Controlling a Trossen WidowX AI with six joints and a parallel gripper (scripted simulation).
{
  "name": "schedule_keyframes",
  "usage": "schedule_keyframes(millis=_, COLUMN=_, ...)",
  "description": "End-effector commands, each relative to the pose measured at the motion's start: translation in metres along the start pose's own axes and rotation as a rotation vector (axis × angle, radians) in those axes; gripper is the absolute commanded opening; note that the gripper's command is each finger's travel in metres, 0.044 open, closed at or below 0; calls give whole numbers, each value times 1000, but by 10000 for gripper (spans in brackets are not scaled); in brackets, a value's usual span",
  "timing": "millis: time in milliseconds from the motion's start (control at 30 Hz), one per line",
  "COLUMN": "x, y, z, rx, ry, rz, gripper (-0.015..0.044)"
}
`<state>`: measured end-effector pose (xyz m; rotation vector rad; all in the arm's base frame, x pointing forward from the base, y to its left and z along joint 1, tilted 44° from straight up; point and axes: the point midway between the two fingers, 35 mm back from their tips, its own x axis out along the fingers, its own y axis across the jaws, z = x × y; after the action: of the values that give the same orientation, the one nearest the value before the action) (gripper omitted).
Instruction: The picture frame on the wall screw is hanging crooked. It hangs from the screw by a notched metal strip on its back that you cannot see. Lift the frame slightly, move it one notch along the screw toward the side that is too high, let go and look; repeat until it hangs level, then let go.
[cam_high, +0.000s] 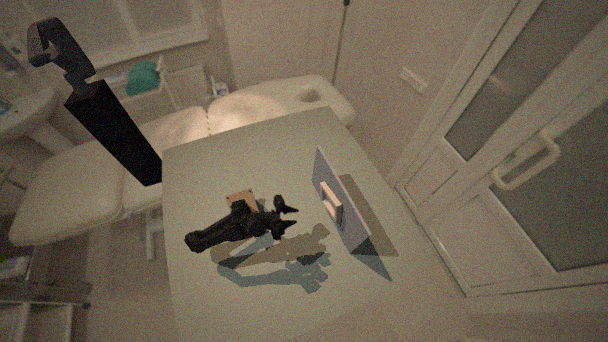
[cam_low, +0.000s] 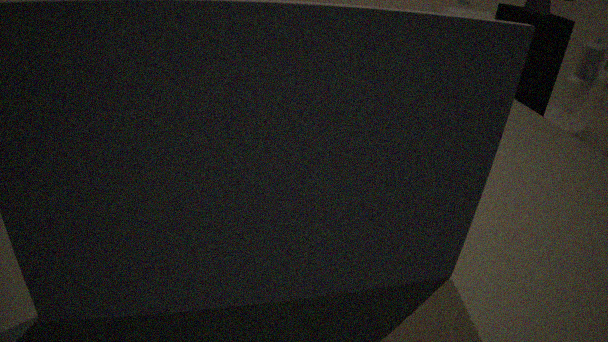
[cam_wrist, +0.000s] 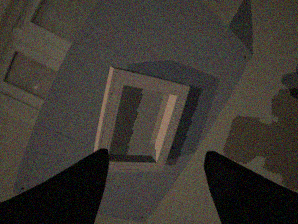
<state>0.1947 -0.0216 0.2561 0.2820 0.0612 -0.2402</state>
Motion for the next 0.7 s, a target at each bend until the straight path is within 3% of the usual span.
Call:
schedule_keyframes(millis=0, x=-12, y=16, z=-17, rx=83, ry=11, rz=116, gripper=260)
schedule_keyframes(millis=167, x=-24, y=30, z=-34, rx=171, ry=35, rz=231, gripper=260)
schedule_keyframes(millis=667, x=-25, y=31, z=-34, rx=175, ry=36, rz=235, gripper=260)
